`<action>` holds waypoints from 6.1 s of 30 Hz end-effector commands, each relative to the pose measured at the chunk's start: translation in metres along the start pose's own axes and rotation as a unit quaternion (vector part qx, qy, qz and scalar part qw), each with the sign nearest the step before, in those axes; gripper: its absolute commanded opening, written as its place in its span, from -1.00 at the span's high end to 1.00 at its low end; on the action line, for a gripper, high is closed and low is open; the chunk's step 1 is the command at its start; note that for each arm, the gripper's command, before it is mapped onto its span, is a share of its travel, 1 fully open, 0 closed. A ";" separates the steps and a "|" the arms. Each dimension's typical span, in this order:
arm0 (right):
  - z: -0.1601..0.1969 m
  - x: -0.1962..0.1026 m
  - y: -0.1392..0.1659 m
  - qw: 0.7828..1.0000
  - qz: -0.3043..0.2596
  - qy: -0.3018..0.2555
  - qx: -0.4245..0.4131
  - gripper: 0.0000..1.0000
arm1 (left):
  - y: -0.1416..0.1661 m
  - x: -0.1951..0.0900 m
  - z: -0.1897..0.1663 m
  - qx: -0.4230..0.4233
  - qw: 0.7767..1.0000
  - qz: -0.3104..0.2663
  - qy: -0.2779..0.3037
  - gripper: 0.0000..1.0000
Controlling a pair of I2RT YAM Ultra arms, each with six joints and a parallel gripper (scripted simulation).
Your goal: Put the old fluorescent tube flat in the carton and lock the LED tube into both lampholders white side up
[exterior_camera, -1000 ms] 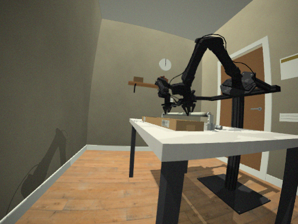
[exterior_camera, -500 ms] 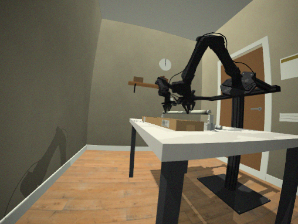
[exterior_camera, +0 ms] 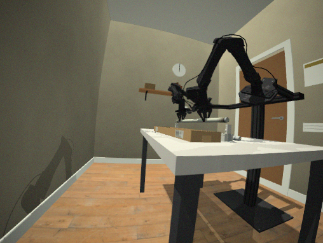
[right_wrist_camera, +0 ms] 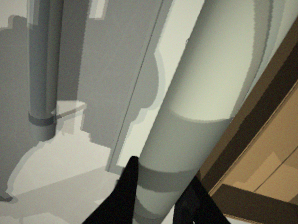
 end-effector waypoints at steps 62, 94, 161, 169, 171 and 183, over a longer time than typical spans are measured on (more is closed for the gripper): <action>-0.037 0.000 -0.006 1.000 -0.015 -0.011 -0.008 0.78 | -0.011 -0.016 0.041 0.017 1.000 -0.021 0.002 0.78; -0.079 -0.009 -0.015 1.000 -0.022 0.004 0.001 0.78 | -0.010 -0.033 0.087 0.007 1.000 -0.028 -0.011 0.78; -0.119 -0.011 -0.013 1.000 -0.020 -0.006 -0.008 0.78 | -0.017 -0.037 0.125 0.023 0.999 -0.023 0.003 0.78; -0.121 -0.010 -0.012 1.000 -0.020 -0.004 -0.003 0.78 | -0.018 -0.037 0.127 0.019 1.000 -0.023 0.000 0.78; -0.123 -0.010 -0.012 1.000 -0.021 -0.001 0.001 0.78 | -0.015 -0.044 0.131 0.013 1.000 -0.027 -0.008 0.78; -0.128 -0.010 -0.014 1.000 -0.020 -0.004 -0.003 0.78 | -0.017 -0.042 0.136 0.016 1.000 -0.025 -0.004 0.78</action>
Point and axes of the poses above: on each arm, the point where the finger pads meet when closed, its own x axis out along the fingers, its own z axis across the jaws, y = z × x, the point moved 8 cm from there along -x, back along the fingers, and after that the axes turned 5 degrees about -x, right-handed, at the moved point
